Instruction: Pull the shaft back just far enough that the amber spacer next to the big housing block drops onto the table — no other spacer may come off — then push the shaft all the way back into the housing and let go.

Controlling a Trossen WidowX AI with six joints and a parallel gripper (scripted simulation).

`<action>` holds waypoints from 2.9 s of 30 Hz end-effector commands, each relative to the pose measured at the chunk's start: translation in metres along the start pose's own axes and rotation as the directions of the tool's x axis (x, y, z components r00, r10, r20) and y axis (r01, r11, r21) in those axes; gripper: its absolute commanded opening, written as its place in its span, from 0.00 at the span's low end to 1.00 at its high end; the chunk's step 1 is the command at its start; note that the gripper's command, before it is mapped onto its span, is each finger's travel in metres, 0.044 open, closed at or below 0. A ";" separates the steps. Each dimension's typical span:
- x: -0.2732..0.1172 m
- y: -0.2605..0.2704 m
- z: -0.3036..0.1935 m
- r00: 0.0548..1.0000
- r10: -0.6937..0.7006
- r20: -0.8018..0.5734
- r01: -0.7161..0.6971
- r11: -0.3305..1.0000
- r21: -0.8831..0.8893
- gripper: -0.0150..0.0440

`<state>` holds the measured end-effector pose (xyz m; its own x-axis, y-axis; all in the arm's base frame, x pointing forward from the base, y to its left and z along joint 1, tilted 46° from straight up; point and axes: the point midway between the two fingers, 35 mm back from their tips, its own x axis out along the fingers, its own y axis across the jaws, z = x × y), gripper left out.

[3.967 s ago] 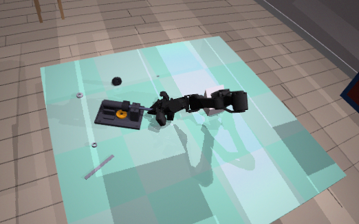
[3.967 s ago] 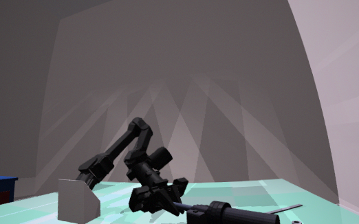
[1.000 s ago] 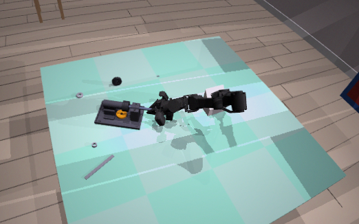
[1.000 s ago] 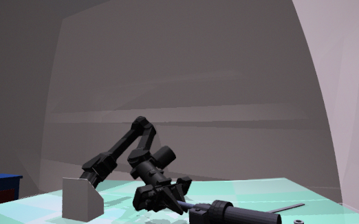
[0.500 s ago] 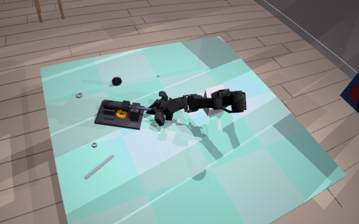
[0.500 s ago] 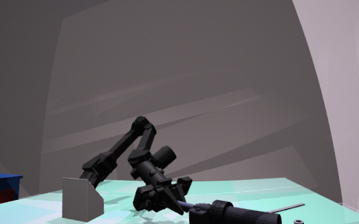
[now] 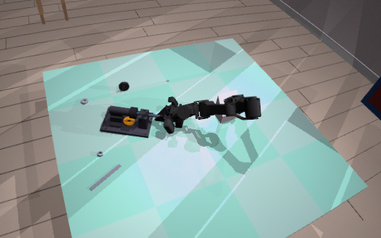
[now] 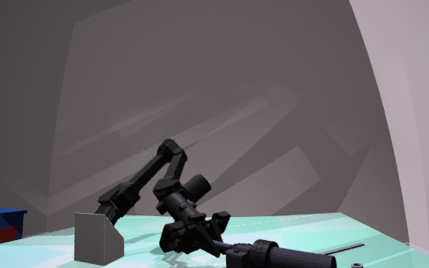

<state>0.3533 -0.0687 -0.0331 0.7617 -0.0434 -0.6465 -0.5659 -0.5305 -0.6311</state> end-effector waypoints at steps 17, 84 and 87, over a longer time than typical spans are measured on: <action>0.003 -0.001 -0.003 1.000 -0.001 -0.006 0.001 1.000 -0.005 0.25; 0.013 -0.001 -0.010 1.000 -0.001 -0.007 0.001 1.000 -0.006 0.25; 0.014 -0.001 -0.010 1.000 -0.002 -0.007 0.001 1.000 -0.006 0.25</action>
<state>0.3653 -0.0755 -0.0379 0.7620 -0.0446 -0.6460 -0.5659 -0.5309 -0.6308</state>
